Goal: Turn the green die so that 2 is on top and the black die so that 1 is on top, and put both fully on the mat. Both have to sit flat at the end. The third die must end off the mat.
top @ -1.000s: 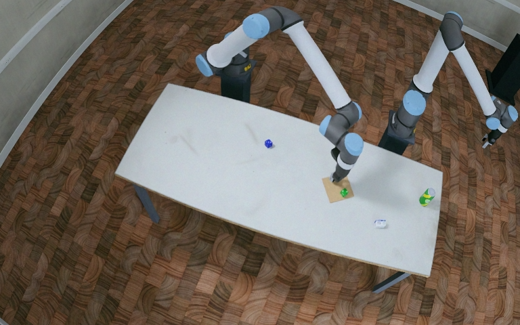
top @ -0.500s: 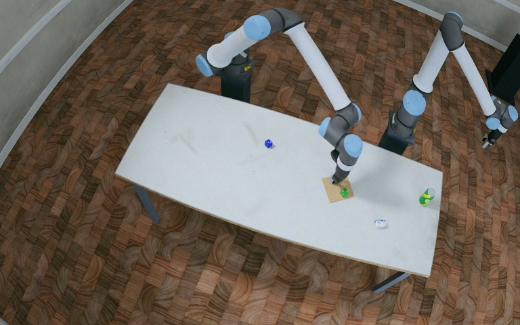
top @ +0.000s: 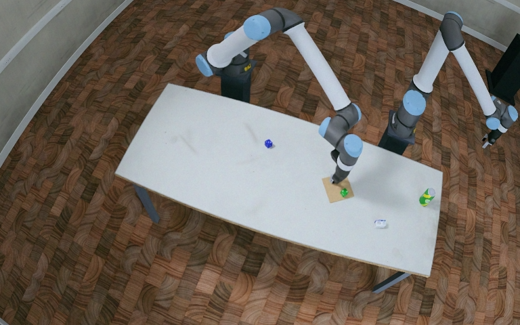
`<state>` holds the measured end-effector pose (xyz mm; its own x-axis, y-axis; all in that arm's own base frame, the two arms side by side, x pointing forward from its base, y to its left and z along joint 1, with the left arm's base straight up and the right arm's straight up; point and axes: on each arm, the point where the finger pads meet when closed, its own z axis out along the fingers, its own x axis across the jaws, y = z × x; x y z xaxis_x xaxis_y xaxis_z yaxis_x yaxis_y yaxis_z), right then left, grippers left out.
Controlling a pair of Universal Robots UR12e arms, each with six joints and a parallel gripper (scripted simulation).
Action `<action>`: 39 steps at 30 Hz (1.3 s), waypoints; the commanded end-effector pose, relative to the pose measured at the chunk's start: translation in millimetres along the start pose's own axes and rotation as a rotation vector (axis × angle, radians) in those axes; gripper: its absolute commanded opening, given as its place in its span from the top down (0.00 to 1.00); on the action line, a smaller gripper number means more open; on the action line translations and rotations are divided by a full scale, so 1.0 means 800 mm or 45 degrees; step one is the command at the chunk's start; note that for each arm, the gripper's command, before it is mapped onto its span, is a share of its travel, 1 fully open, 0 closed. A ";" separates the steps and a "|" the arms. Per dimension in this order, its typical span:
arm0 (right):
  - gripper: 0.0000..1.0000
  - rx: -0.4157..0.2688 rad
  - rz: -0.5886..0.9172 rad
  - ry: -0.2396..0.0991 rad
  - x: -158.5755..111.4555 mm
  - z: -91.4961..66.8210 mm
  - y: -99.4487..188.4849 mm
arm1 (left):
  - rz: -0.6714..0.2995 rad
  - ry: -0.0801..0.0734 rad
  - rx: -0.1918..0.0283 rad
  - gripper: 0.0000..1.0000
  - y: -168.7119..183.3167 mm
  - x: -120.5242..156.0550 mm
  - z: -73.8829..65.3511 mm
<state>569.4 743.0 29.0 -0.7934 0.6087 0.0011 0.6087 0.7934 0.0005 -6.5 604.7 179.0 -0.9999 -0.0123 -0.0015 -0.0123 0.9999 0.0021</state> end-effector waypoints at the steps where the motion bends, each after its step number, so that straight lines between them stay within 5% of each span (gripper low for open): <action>1: 0.43 0.001 -0.001 -0.001 0.001 0.001 -0.001 | -0.002 0.002 0.003 0.00 -0.001 0.003 0.002; 39: 0.43 0.001 -0.001 -0.001 0.001 0.007 -0.001 | -0.002 0.002 0.003 0.00 -0.001 0.003 0.002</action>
<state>569.5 743.3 25.1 -0.7934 0.6087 0.0012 0.6087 0.7934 0.0013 -6.5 604.7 179.0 -0.9999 -0.0123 -0.0015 -0.0123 0.9999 0.0021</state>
